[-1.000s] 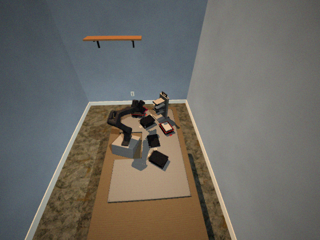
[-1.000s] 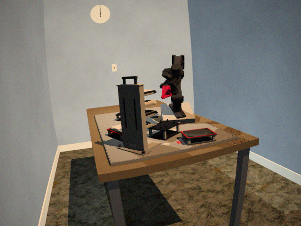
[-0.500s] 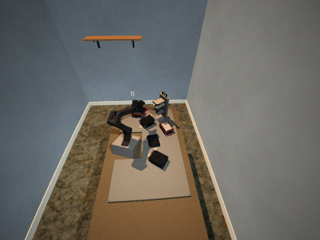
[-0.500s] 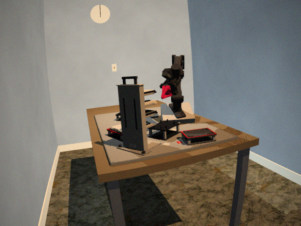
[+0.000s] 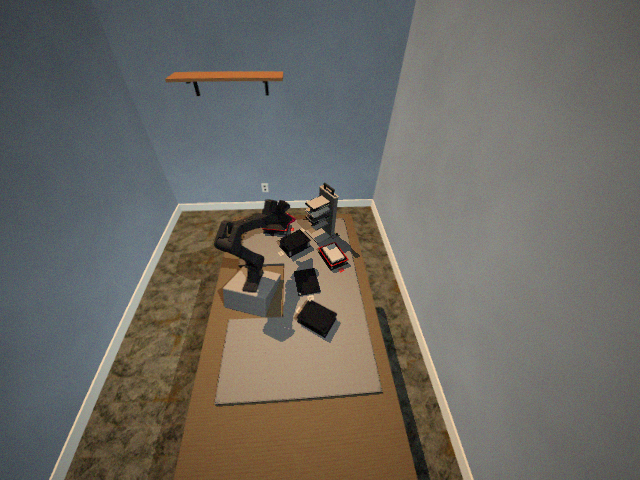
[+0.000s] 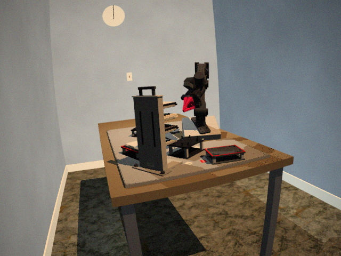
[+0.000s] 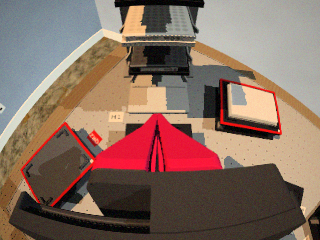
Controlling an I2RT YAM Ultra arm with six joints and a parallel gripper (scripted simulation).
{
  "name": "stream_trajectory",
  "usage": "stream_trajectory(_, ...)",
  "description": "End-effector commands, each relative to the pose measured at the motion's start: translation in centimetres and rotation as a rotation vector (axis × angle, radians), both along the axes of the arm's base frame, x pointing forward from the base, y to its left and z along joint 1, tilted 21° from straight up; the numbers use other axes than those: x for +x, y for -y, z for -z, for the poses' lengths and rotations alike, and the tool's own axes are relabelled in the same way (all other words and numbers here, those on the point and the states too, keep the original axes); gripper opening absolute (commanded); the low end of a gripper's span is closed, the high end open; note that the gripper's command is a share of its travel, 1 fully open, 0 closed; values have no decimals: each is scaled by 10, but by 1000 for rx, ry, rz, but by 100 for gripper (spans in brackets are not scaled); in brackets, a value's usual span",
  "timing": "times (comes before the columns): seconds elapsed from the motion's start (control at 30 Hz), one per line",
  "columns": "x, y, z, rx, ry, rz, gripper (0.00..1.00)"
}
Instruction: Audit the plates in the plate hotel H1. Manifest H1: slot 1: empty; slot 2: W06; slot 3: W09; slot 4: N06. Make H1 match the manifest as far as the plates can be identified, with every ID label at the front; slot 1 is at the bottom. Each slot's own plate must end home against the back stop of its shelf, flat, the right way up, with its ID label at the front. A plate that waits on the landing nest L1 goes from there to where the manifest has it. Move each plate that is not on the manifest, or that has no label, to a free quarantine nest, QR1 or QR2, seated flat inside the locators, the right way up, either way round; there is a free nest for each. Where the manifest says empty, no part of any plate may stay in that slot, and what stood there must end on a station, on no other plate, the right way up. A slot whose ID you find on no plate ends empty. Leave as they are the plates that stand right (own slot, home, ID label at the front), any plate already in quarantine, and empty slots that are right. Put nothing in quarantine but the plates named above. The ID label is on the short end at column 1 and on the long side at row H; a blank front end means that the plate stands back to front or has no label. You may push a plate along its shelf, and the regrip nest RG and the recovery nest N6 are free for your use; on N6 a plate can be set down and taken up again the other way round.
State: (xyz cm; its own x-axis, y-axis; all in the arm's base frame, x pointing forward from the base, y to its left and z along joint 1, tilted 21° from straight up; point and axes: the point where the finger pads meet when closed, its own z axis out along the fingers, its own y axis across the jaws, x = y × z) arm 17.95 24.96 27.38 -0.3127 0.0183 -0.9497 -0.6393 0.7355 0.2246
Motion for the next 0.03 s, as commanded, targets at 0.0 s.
stream_trajectory(0.0, -1, 3, -3, 7, 0, 6, 0)
